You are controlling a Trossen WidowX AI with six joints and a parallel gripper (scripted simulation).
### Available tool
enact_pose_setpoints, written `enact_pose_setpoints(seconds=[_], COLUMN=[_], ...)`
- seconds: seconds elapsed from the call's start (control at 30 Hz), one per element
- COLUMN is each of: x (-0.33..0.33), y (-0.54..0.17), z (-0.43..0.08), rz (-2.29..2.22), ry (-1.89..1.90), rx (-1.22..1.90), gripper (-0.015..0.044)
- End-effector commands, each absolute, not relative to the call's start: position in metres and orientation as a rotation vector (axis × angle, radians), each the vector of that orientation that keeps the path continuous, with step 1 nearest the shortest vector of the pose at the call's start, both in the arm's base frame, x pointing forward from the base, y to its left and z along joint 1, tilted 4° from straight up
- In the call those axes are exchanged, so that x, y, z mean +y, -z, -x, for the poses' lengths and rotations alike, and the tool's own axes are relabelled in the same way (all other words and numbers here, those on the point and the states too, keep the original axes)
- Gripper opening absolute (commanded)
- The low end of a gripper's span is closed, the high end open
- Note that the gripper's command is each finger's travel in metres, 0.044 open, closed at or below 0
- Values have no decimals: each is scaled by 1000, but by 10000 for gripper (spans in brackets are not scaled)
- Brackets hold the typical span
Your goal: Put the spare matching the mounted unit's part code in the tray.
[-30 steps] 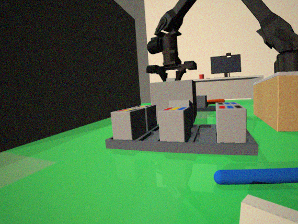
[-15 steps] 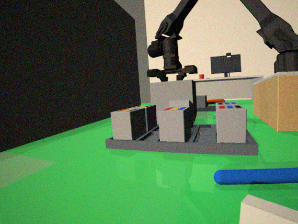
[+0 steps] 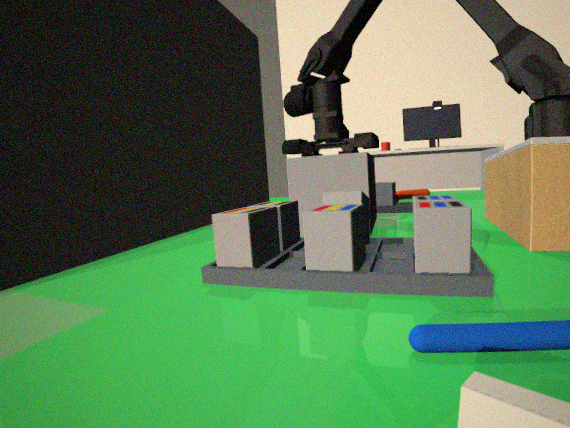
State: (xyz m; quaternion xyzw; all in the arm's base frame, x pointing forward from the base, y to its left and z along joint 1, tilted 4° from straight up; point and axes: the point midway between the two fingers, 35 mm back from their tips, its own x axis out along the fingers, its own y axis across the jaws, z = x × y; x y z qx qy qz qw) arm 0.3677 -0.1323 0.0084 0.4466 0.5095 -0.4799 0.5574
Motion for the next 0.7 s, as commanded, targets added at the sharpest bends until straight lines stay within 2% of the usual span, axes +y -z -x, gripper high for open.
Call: enact_pose_setpoints(seconds=[0.0,0.67], x=[-132,-133], y=[-2,18], z=[-365,-361], rz=[-1045,-1045], ry=[1137,1138], rx=[1210,1211], gripper=[0,0])
